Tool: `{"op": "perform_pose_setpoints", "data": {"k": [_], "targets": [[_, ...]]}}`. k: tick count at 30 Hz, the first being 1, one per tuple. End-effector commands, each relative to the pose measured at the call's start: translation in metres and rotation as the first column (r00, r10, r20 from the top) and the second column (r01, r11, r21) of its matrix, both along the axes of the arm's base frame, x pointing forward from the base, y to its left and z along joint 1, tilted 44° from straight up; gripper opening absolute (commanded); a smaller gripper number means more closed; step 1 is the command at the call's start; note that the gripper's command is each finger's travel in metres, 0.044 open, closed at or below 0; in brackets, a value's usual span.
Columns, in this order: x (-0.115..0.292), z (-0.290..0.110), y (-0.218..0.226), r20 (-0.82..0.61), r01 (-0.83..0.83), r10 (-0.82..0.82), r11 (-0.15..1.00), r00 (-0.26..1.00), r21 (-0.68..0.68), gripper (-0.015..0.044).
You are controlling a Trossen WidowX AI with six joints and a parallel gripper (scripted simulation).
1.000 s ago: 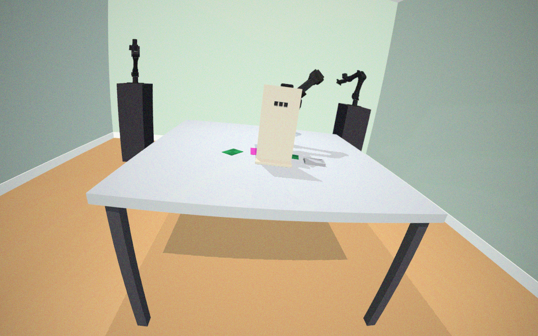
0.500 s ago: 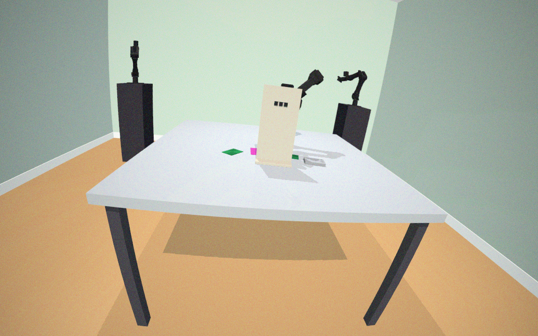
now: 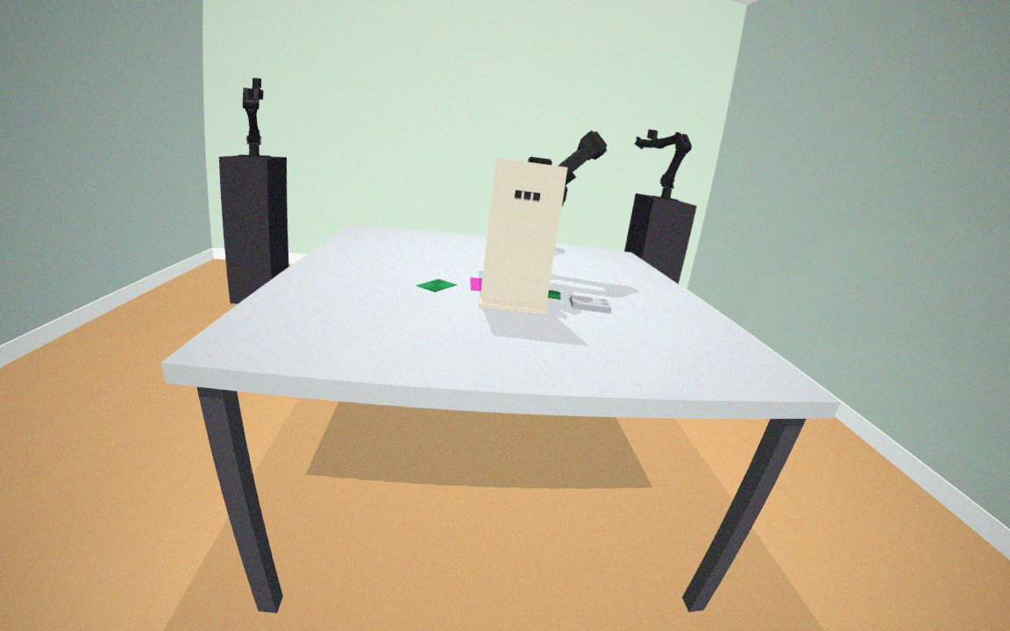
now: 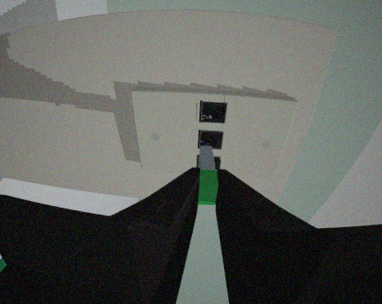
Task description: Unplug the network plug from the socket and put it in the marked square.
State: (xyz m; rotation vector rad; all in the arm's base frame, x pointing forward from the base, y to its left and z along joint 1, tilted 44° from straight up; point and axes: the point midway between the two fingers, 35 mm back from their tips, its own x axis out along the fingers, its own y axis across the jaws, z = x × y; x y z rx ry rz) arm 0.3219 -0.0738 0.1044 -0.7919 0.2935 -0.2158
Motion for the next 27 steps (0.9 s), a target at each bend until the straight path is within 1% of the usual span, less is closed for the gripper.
{"op": "perform_pose_setpoints", "data": {"k": [1, 27], "targets": [[-0.0036, -0.0012, 0.0003, -0.005, 0.004, -0.004, 1.000, 1.000, 0.000, 0.0000], [-0.0125, 0.0005, 0.0032, -0.006, 0.004, -0.004, 1.000, 1.000, 0.000, 0.0000]]}}
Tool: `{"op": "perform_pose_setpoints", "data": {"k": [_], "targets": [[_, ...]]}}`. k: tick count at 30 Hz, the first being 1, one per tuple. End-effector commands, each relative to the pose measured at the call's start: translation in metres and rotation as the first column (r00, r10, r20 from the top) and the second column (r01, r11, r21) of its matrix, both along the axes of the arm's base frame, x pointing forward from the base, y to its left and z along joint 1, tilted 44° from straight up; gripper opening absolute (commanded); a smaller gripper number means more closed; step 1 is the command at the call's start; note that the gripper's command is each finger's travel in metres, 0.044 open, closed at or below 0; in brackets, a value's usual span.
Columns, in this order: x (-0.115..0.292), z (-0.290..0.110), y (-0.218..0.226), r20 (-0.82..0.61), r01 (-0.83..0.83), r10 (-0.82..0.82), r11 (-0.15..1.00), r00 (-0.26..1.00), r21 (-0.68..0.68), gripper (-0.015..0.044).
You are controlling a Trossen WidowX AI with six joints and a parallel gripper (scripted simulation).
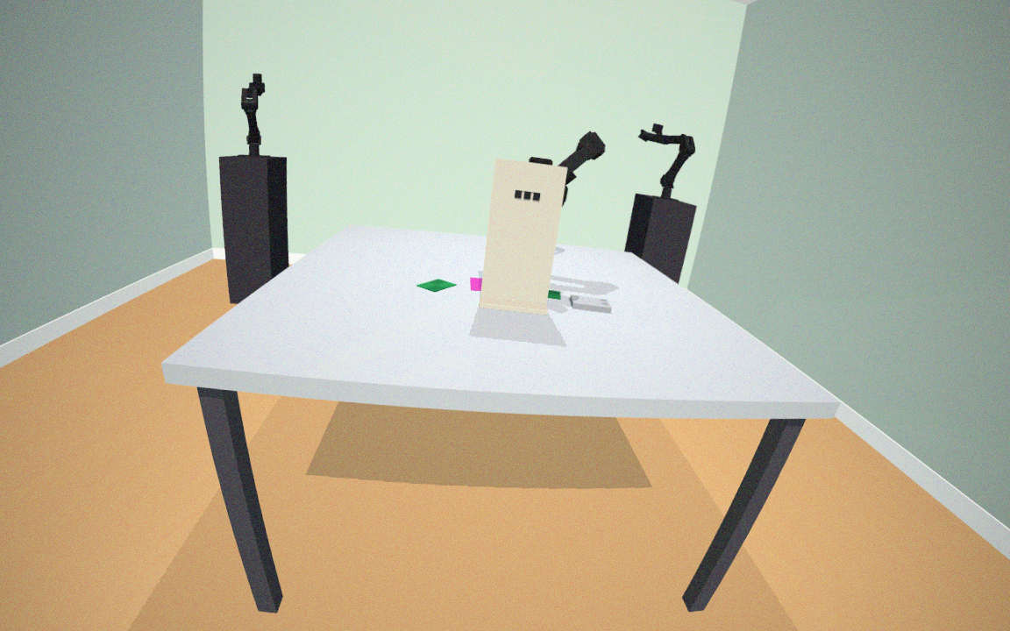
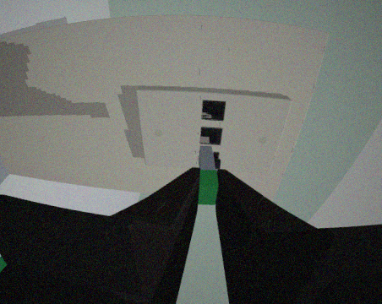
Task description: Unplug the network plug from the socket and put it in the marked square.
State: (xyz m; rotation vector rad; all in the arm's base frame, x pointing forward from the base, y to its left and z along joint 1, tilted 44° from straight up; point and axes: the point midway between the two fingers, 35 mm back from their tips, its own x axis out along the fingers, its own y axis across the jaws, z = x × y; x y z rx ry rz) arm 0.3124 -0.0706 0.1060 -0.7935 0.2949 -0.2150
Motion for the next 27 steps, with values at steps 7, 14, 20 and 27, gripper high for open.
{"op": "perform_pose_setpoints", "data": {"k": [7, 14, 20, 27], "targets": [[-0.0052, -0.0008, 0.0008, -0.004, 0.004, -0.004, 1.000, 1.000, 0.002, 0.0000], [-0.0075, -0.0004, 0.0015, -0.004, 0.004, -0.004, 1.000, 1.000, 0.002, 0.0000], [-0.0093, 0.0000, 0.0021, -0.004, 0.004, -0.004, 1.000, 1.000, 0.002, 0.0000], [-0.0114, 0.0004, 0.0027, -0.004, 0.004, -0.004, 1.000, 1.000, 0.002, 0.0000]]}}
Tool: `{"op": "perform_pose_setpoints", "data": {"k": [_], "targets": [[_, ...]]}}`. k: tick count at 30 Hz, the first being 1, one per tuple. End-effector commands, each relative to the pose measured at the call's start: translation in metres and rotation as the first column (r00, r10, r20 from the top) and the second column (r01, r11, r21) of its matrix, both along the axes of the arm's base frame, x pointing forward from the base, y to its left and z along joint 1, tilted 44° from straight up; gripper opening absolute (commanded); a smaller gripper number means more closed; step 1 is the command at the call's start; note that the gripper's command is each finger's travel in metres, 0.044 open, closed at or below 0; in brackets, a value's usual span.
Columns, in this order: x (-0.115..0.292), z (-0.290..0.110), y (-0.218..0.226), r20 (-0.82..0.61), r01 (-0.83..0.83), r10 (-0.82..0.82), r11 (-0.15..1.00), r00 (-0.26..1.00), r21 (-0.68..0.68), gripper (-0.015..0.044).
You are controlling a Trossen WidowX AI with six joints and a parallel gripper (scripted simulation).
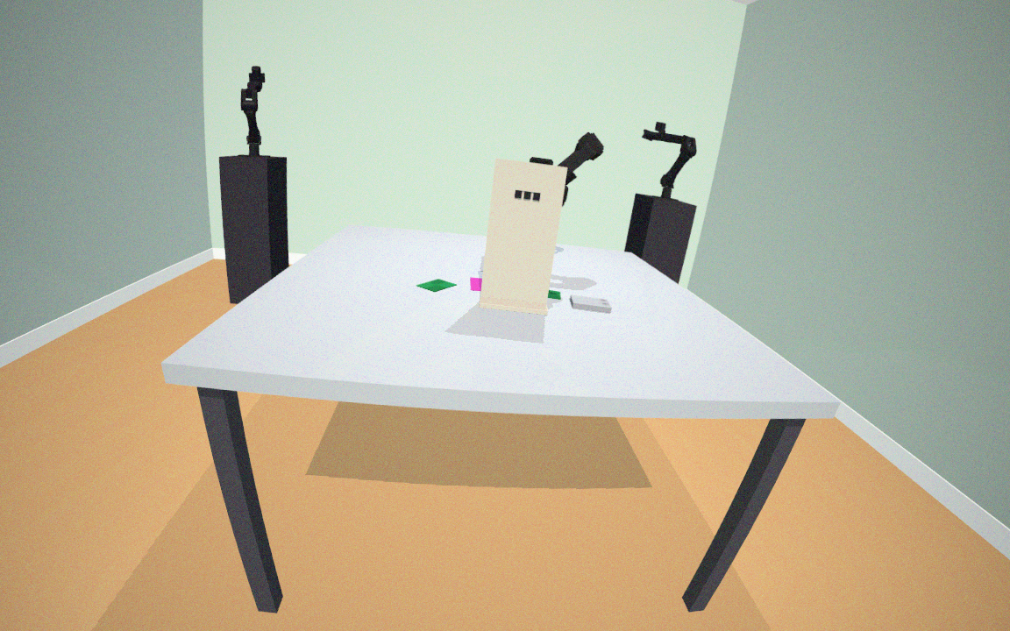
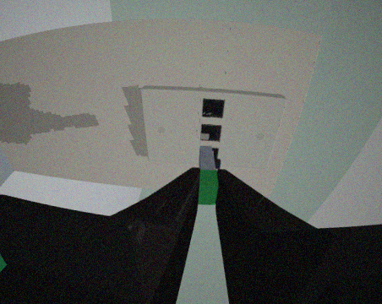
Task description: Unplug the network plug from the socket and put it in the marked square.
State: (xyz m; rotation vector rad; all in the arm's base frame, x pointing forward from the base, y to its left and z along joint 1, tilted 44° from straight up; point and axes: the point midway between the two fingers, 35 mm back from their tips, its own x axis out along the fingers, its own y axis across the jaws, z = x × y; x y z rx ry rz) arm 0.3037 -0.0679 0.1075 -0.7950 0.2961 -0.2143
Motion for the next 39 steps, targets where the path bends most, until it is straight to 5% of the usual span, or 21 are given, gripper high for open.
{"op": "perform_pose_setpoints", "data": {"k": [1, 39], "targets": [[-0.003, -0.001, 0.000, -0.003, 0.005, -0.005, 1.000, 1.000, 0.003, 0.0000], [-0.029, 0.034, -0.048, -0.006, 0.003, -0.003, 1.000, 1.000, 0.000, 0.0000]]}}
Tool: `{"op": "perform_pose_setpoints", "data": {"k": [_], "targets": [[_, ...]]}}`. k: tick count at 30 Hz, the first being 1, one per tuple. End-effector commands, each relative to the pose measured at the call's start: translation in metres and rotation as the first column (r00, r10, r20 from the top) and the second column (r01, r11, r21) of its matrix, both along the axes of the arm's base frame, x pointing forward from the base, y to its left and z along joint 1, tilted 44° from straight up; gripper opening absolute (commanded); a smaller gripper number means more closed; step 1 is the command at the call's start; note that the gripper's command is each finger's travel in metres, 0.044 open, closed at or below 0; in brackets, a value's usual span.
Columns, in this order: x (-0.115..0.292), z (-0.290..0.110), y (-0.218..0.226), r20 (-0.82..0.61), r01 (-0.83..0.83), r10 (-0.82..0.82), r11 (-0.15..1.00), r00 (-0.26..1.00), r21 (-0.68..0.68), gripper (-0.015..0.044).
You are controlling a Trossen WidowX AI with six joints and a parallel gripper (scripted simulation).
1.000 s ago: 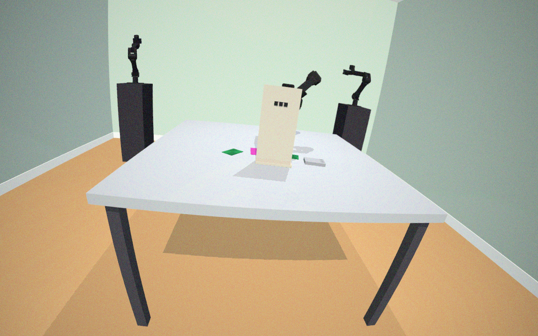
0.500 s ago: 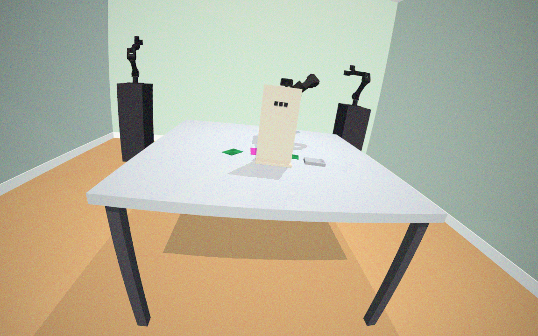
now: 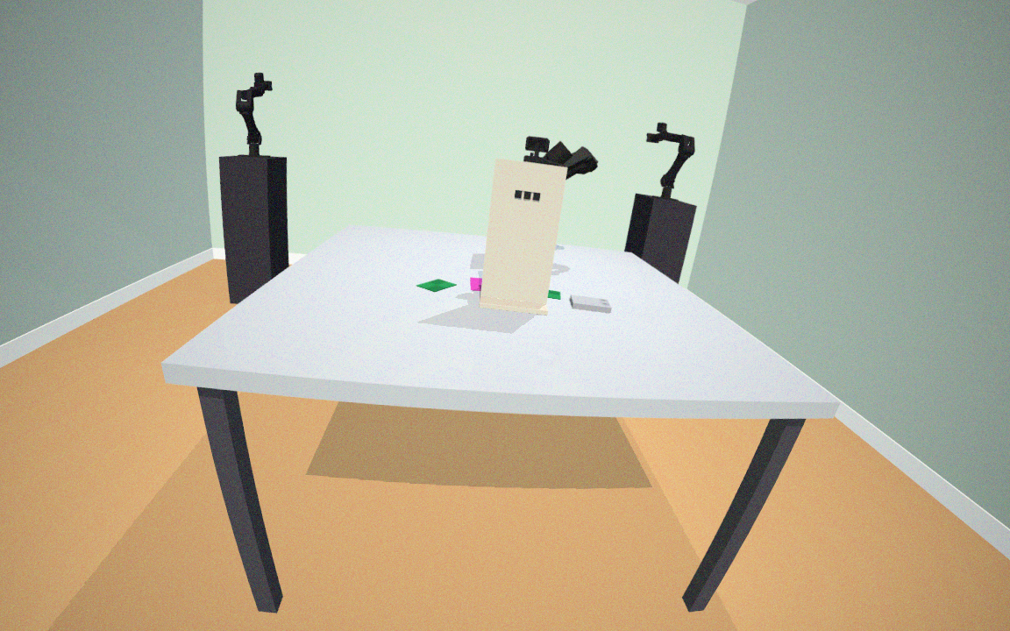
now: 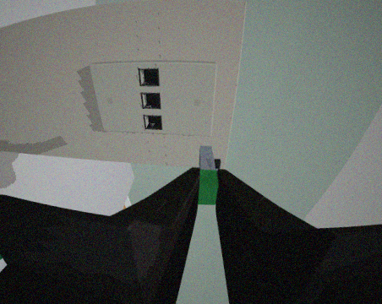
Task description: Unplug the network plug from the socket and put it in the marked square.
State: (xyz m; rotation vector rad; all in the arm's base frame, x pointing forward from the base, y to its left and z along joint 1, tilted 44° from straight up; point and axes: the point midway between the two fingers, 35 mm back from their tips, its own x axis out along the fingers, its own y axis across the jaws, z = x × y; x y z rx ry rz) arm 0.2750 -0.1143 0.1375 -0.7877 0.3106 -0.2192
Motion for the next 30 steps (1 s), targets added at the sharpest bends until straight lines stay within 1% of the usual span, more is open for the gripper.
{"op": "perform_pose_setpoints", "data": {"k": [1, 15, 30], "targets": [[0.000, 0.003, -0.001, -0.001, -0.011, 0.011, 1.000, 1.000, -0.007, 0.0000], [0.013, -0.031, 0.011, -0.122, -0.124, 0.125, 0.992, 0.985, 0.018, 0.0000], [0.020, -0.070, 0.026, -0.232, -0.244, 0.253, 0.967, 0.939, 0.068, 0.0000]]}}
